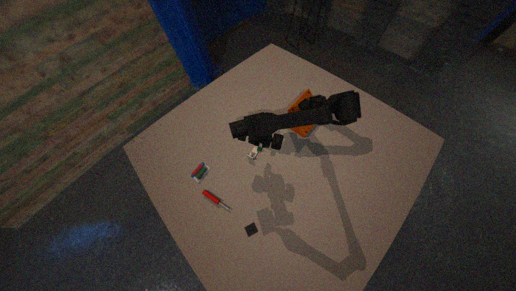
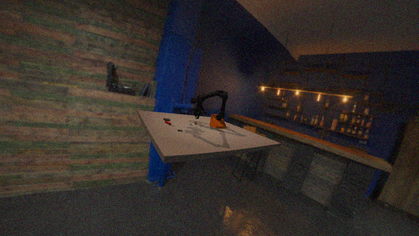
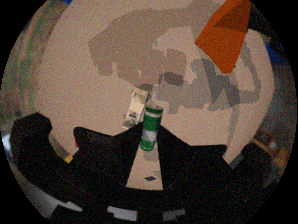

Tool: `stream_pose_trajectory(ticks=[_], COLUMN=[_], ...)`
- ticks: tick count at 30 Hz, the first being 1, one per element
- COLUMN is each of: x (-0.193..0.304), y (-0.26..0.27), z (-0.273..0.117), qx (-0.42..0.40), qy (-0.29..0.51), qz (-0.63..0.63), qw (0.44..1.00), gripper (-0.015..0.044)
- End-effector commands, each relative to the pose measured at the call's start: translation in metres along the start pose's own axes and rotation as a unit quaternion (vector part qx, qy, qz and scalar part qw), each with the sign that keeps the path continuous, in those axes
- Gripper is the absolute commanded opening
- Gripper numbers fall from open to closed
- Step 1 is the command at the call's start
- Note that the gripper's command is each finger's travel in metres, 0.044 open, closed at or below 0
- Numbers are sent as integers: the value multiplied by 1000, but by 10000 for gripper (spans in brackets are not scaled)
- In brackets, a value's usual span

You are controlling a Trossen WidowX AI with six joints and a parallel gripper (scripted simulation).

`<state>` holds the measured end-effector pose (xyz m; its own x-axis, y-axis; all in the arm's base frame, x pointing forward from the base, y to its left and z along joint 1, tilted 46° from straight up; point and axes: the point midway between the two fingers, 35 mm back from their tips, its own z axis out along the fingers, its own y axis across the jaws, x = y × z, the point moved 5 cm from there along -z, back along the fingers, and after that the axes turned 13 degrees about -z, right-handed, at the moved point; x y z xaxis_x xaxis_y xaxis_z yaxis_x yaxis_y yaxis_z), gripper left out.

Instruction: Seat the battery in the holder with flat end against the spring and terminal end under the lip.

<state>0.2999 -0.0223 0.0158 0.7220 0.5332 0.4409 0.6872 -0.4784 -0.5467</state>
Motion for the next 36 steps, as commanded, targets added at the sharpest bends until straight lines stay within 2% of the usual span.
stream_pose_trajectory(ticks=[1,12,23,36], x=[-8,-10,-4,-1], y=[27,34,35,37], z=[0,0,42,45], qx=[1,0,42,52], qy=[-4,-5,-124,-143], qz=[86,109,105,105], qw=[996,994,986,983], gripper=[70,70,70,70])
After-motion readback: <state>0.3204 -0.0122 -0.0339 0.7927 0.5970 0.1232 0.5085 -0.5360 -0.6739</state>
